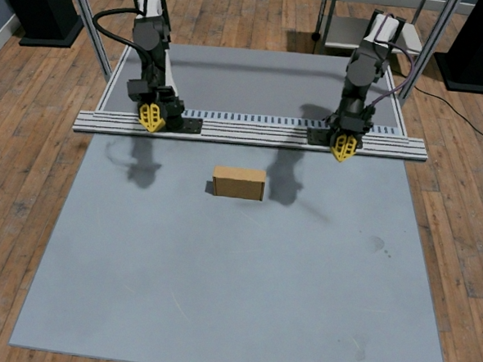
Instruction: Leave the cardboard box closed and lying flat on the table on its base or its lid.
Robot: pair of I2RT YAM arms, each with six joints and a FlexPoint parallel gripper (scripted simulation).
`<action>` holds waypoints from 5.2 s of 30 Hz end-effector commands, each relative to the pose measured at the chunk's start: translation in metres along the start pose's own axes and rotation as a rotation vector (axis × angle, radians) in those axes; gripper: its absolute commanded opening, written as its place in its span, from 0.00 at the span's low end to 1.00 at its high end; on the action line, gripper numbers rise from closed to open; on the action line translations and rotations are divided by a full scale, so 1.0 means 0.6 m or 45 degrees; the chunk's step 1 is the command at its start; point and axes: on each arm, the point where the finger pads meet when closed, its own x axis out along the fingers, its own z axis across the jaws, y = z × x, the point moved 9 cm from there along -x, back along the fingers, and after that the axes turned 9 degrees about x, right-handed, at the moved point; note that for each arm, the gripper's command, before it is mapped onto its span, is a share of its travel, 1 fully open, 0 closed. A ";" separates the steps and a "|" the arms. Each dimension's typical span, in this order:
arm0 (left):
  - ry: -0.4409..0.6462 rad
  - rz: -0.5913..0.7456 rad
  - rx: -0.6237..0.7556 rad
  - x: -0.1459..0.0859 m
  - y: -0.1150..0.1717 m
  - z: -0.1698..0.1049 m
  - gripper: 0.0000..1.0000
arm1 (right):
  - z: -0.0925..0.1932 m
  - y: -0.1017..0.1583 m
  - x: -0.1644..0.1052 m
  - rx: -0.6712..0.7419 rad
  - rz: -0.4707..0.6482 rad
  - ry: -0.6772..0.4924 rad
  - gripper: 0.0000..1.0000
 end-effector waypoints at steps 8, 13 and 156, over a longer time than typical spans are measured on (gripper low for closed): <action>0.059 0.345 -0.020 0.025 0.037 -0.044 0.00 | 0.012 0.042 0.024 0.024 0.331 0.053 0.00; 0.069 0.547 -0.033 0.048 0.066 -0.062 0.00 | 0.013 0.067 0.044 0.036 0.498 0.094 0.00; 1.558 -0.267 0.984 0.204 0.207 -0.024 0.00 | -0.116 0.252 0.193 -0.861 0.361 -1.557 0.00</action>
